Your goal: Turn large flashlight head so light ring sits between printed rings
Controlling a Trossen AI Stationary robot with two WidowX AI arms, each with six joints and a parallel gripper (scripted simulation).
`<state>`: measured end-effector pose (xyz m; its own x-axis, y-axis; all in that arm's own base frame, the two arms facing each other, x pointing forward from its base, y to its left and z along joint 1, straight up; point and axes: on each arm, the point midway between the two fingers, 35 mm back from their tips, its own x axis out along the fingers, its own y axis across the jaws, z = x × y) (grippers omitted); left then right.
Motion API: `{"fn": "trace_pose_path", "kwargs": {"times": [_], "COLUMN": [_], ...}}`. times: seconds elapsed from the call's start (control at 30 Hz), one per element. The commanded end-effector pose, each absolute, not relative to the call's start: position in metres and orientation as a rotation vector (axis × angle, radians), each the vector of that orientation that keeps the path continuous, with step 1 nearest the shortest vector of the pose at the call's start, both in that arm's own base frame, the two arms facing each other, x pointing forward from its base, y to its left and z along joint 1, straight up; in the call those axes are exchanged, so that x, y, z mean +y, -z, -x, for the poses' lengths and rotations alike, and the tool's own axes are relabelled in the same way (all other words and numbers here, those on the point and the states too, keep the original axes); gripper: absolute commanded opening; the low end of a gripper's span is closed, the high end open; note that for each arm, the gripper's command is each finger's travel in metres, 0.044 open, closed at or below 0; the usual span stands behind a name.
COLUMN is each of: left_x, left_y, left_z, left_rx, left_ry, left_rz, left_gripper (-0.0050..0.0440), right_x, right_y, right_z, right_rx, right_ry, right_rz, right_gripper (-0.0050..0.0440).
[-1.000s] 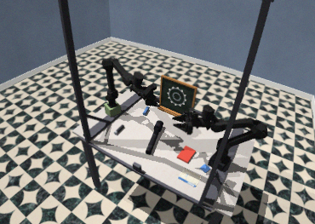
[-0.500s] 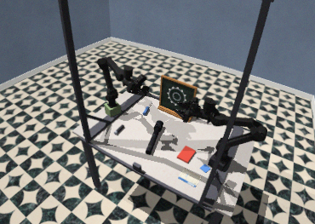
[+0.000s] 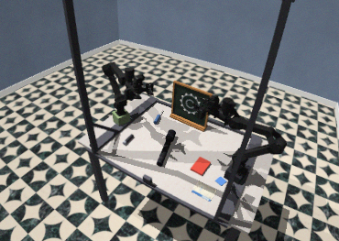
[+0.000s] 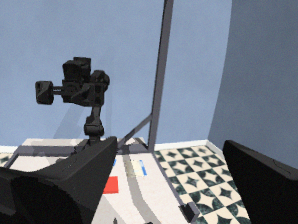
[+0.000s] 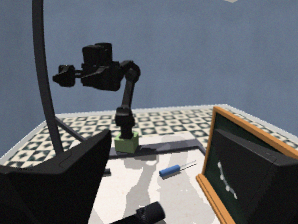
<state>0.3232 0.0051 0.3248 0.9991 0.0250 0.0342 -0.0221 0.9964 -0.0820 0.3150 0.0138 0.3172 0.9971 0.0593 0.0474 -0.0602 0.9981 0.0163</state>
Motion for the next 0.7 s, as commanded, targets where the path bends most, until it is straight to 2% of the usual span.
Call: {"fn": "trace_pose_path", "kwargs": {"times": [0.0,0.67], "left_x": [0.0009,-0.0008], "left_y": [-0.33,-0.329], "left_z": [-0.3161,-0.3138], "left_rx": [-0.063,-0.067], "left_ry": [-0.004,0.004], "left_rz": [0.022,-0.003], "left_gripper": [0.0384,0.0384], "right_x": [0.007,-0.0006], "right_y": [-0.3277,-0.3329], "right_z": [-0.3151,-0.3141], "right_rx": [-0.063,-0.072], "right_ry": [-0.03,0.003], "right_rz": [-0.007,0.002], "right_gripper": [0.0374,0.0374]}}
